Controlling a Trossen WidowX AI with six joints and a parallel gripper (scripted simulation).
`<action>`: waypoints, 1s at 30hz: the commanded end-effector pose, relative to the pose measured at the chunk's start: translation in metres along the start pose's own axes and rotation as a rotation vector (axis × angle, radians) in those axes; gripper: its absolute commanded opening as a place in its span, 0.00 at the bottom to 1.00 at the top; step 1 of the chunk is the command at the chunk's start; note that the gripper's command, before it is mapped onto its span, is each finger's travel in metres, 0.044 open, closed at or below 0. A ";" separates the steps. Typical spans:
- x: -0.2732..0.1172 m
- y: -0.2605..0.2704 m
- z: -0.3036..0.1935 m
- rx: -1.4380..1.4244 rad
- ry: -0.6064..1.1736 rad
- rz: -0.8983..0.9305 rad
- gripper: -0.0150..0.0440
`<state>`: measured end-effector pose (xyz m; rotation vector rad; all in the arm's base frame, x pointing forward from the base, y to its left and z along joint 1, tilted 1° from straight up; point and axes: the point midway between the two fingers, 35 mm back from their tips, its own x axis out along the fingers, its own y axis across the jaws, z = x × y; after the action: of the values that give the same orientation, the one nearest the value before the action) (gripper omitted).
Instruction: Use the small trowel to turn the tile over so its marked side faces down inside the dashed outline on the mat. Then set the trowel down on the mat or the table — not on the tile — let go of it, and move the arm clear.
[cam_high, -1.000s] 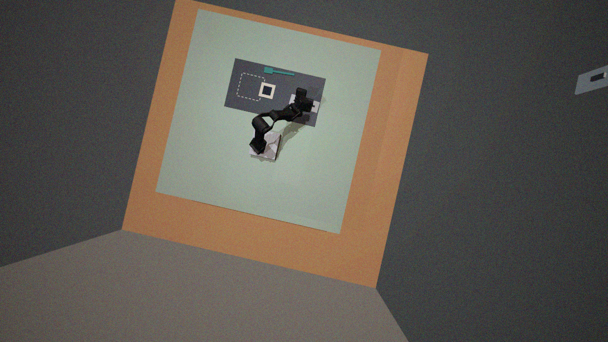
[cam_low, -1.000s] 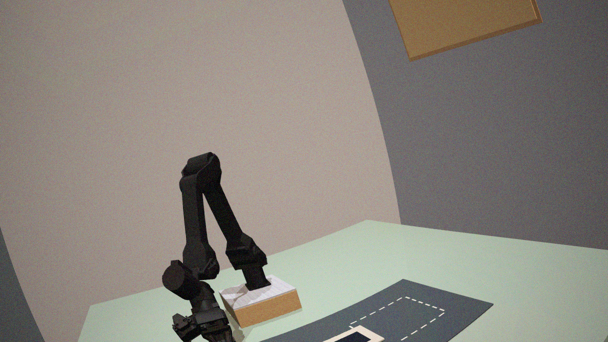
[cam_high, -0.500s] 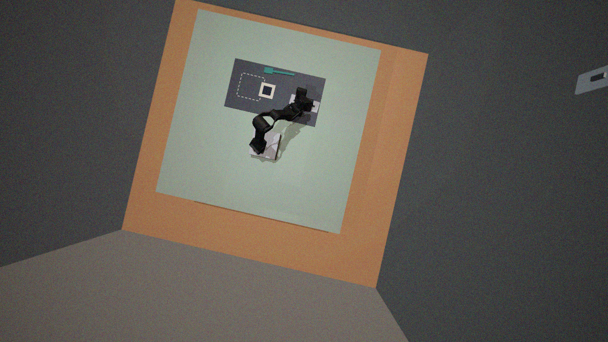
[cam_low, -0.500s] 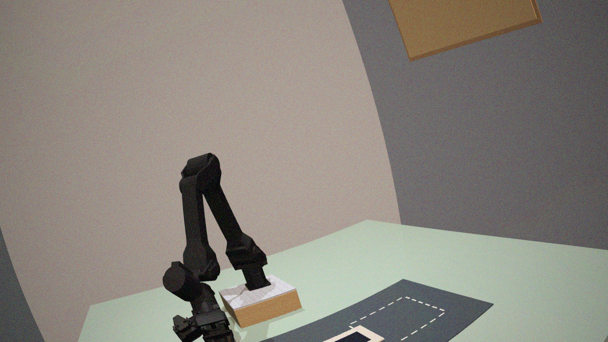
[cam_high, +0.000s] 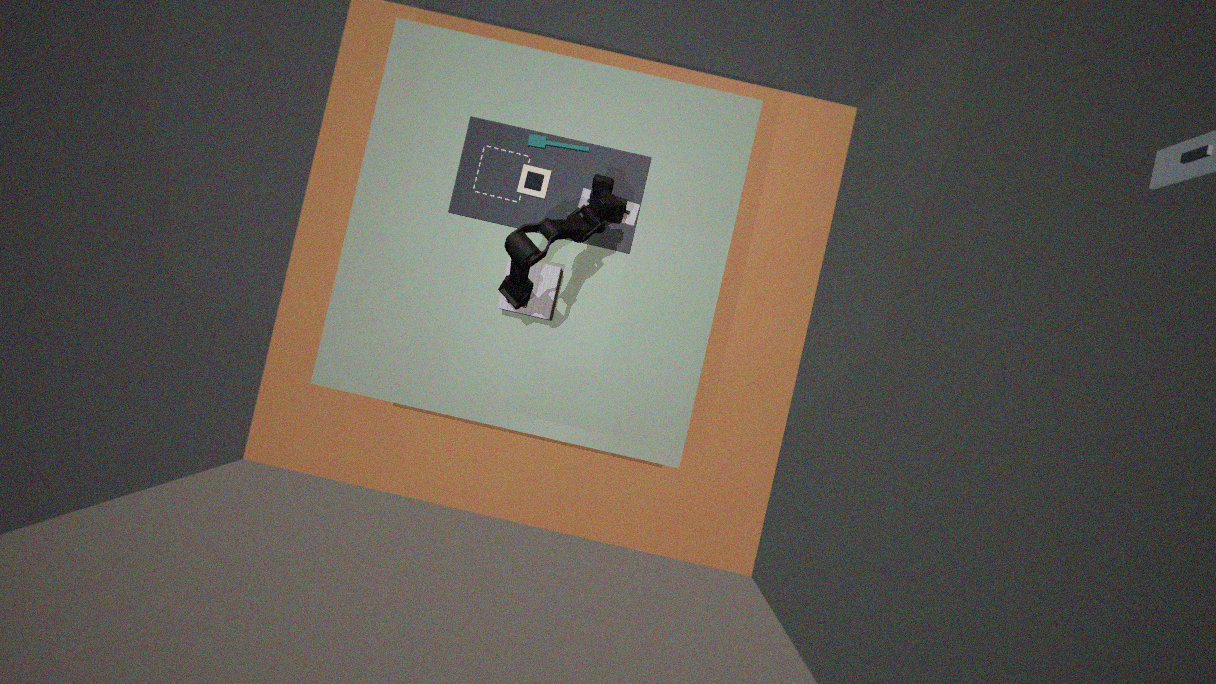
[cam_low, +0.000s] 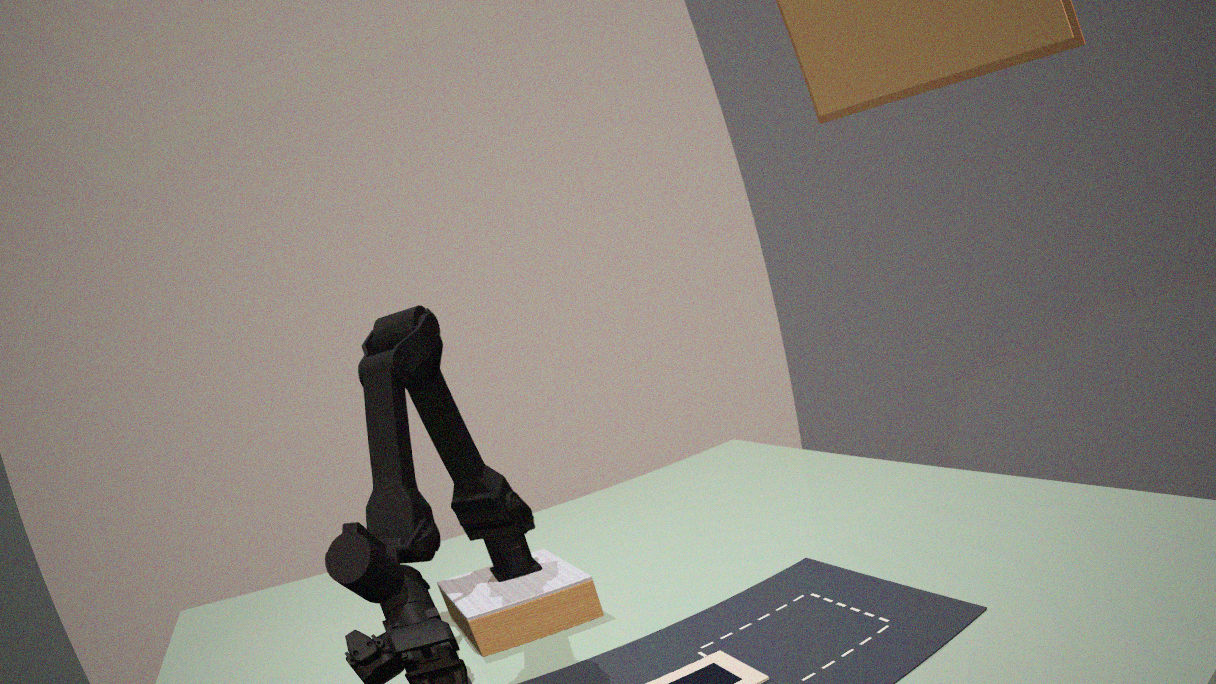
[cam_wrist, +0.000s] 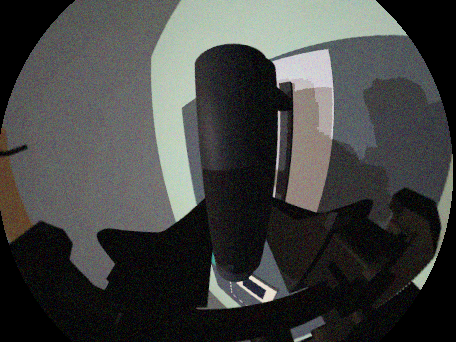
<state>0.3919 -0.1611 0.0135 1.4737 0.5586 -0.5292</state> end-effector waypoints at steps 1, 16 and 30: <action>-0.005 0.008 0.001 0.001 -0.003 0.001 0.25; -0.035 0.047 -0.009 -0.009 -0.002 -0.002 0.25; -0.020 0.049 -0.097 -0.088 -0.018 -0.003 0.25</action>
<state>0.4031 -0.0773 0.0552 1.3956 0.5894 -0.5320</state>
